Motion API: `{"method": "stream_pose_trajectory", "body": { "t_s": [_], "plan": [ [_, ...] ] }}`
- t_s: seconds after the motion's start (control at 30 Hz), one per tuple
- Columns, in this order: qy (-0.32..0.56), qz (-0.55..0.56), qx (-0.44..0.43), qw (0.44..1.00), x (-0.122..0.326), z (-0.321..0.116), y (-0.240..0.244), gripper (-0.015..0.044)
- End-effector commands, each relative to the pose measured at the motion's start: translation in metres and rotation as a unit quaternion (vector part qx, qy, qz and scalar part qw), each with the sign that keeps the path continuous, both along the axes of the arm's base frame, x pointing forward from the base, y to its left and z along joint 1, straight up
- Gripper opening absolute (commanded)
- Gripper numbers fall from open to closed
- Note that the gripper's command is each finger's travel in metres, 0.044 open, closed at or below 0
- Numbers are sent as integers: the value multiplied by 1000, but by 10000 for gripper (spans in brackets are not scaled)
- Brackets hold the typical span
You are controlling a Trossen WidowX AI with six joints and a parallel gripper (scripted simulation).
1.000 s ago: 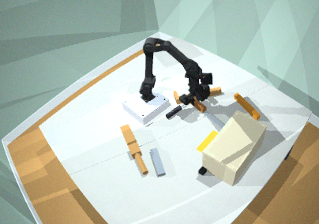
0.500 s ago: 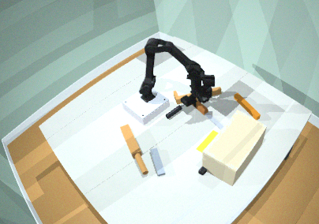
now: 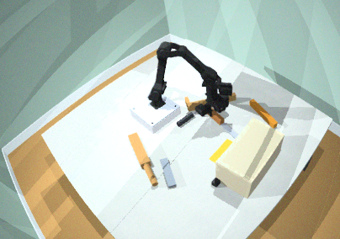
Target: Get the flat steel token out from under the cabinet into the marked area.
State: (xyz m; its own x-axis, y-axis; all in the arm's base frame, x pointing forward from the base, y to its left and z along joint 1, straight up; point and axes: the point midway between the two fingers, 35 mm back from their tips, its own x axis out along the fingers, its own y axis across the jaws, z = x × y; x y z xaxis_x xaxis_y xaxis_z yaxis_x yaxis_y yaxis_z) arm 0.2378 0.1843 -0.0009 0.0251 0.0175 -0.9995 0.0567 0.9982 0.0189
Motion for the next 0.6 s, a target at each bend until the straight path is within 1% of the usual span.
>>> {"method": "stream_pose_trajectory", "body": {
  "t_s": [0.0,0.57],
  "plan": [
    [0,0,1,1000,6,0,0,0],
    [-1,-2,1,1000,30,1,-1,0]
  ]
}}
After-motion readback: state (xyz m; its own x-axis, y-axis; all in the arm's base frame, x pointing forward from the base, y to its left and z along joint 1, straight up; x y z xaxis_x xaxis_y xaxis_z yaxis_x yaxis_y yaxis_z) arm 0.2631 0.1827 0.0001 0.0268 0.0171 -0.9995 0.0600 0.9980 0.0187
